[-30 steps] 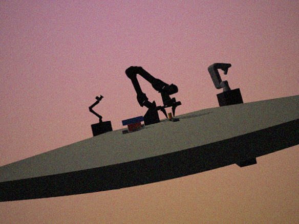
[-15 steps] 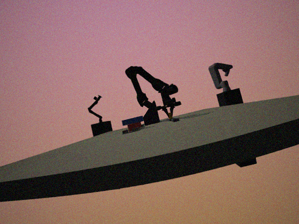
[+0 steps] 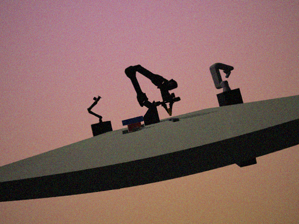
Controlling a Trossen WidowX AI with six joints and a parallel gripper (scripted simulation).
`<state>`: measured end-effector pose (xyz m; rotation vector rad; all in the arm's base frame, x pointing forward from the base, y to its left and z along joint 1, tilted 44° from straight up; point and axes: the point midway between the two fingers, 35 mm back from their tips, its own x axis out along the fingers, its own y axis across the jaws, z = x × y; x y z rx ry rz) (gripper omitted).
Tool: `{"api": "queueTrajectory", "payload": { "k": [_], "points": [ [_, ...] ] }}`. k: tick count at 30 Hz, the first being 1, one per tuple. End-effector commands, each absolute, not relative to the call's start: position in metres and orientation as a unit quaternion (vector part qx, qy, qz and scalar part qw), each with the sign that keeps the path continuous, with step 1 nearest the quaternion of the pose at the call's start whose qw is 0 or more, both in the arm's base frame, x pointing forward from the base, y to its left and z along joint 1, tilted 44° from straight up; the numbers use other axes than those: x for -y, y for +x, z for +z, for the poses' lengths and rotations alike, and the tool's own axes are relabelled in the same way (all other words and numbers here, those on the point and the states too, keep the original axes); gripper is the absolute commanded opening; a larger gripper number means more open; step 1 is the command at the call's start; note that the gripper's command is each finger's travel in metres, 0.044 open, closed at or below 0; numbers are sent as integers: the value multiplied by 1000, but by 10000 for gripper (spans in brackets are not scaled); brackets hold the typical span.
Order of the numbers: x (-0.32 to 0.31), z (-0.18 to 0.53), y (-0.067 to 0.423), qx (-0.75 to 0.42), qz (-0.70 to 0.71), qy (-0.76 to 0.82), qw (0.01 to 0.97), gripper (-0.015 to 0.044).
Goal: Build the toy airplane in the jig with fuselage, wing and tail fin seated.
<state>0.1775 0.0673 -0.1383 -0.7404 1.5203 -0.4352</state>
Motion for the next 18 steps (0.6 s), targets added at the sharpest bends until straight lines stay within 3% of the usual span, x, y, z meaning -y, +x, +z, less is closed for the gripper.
{"api": "queueTrajectory", "payload": {
  "k": [1, 18],
  "points": [
    [-79, -130, 179, -666, -190, -322, 645, 0],
    [-114, -92, 177, -666, -190, -324, 645, 0]
  ]
}}
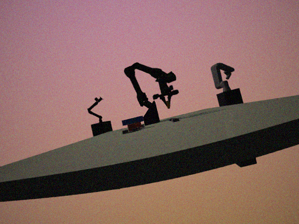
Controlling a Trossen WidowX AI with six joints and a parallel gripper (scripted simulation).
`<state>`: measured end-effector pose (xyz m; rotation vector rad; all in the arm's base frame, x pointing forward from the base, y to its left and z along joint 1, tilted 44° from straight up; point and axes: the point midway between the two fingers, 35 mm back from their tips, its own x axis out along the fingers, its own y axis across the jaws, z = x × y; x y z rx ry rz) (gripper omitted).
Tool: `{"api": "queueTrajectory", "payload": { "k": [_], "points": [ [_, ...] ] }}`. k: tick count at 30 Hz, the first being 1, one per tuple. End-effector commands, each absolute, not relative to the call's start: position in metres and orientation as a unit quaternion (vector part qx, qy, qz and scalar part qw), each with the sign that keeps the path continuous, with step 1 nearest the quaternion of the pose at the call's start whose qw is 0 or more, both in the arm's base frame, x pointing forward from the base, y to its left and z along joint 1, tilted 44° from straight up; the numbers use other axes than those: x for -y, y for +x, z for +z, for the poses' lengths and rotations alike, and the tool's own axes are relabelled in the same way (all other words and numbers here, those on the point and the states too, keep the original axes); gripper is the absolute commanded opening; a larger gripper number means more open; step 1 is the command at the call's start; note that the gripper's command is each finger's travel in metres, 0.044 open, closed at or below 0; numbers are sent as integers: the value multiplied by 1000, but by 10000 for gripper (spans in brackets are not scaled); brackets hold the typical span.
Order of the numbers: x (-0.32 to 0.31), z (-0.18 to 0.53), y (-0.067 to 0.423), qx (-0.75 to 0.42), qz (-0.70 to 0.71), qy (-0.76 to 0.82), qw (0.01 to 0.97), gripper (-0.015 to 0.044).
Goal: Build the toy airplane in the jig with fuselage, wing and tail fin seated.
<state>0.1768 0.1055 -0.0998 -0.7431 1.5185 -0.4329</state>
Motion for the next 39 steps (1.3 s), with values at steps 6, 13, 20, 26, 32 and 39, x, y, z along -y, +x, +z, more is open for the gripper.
{"api": "queueTrajectory", "payload": {
  "k": [6, 13, 20, 26, 32, 39],
  "points": [
    [-125, -77, 173, -665, -190, -325, 645, 0],
    [-134, -65, 170, -665, -191, -326, 645, 0],
    [-125, -56, 182, -667, -187, -318, 647, 0],
    [-114, -47, 193, -668, -183, -311, 650, 0],
    [-102, -38, 203, -668, -181, -305, 654, 0],
    [-87, -27, 214, -668, -180, -298, 658, 0]
  ]
}}
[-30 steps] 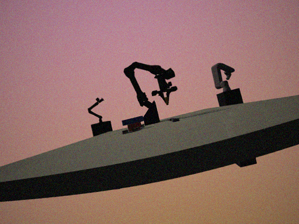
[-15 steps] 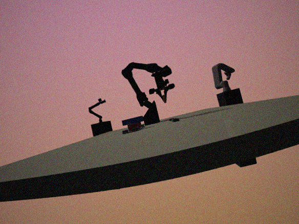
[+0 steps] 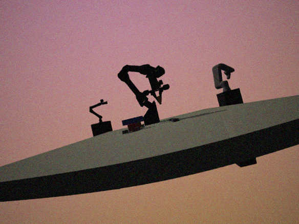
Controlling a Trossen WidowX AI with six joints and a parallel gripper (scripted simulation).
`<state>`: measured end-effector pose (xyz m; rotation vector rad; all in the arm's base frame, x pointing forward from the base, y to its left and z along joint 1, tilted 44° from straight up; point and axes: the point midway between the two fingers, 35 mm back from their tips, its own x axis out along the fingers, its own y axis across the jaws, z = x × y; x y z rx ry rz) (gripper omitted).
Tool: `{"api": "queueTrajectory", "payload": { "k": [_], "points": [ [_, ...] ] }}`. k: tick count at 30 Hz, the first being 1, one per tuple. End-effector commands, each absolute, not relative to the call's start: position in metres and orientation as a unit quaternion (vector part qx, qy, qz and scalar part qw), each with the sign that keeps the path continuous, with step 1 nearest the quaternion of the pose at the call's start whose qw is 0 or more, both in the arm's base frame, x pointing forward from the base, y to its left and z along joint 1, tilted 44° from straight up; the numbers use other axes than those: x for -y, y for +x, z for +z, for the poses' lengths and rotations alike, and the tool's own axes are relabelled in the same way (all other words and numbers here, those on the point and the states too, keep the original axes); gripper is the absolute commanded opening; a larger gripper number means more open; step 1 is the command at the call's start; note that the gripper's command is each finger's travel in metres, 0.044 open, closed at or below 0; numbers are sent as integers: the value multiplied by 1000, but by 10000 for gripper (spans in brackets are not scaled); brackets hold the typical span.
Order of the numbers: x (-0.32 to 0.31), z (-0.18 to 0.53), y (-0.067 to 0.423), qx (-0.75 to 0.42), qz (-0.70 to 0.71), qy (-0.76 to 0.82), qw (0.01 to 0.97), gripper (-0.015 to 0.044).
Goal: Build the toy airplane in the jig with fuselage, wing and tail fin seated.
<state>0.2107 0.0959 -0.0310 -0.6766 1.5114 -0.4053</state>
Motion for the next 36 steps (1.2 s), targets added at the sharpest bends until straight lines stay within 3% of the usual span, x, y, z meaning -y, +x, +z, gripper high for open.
{"api": "queueTrajectory", "payload": {
  "k": [1, 36],
  "points": [
    [-84, -25, 216, -668, -180, -297, 659, 0],
    [9, 29, 240, -654, -205, -278, 673, 0]
  ]
}}
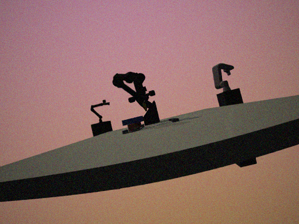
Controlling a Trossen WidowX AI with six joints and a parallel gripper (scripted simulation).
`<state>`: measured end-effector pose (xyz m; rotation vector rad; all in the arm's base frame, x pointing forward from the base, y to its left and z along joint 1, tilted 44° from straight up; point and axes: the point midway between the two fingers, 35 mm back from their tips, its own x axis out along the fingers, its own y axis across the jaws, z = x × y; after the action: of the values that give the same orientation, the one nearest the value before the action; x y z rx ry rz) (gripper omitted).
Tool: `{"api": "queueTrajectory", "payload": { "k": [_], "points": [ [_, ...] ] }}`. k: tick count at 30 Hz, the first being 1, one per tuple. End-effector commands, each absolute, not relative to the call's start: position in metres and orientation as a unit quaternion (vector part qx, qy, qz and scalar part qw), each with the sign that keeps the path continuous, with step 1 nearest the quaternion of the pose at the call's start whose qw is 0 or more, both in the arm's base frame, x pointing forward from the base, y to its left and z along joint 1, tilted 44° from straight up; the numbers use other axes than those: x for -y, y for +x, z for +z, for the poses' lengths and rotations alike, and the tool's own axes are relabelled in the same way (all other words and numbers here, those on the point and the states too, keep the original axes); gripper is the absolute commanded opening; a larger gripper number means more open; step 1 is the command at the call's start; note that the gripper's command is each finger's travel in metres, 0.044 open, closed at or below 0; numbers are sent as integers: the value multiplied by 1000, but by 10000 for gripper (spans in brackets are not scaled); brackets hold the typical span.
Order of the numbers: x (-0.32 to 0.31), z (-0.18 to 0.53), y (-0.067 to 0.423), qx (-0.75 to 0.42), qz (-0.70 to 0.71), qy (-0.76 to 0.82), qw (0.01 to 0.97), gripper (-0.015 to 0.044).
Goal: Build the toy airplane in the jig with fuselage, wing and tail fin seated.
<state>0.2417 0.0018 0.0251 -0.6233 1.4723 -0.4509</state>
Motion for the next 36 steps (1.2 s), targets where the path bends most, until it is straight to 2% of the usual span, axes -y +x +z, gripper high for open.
{"api": "queueTrajectory", "payload": {
  "k": [1, 27, 30, 36],
  "points": [
    [12, 30, 240, -654, -207, -278, 673, 0],
    [78, 64, 226, -645, -249, -277, 667, 0],
    [78, 65, 226, -645, -249, -277, 667, 66],
    [79, 65, 226, -645, -249, -277, 667, 66]
  ]
}}
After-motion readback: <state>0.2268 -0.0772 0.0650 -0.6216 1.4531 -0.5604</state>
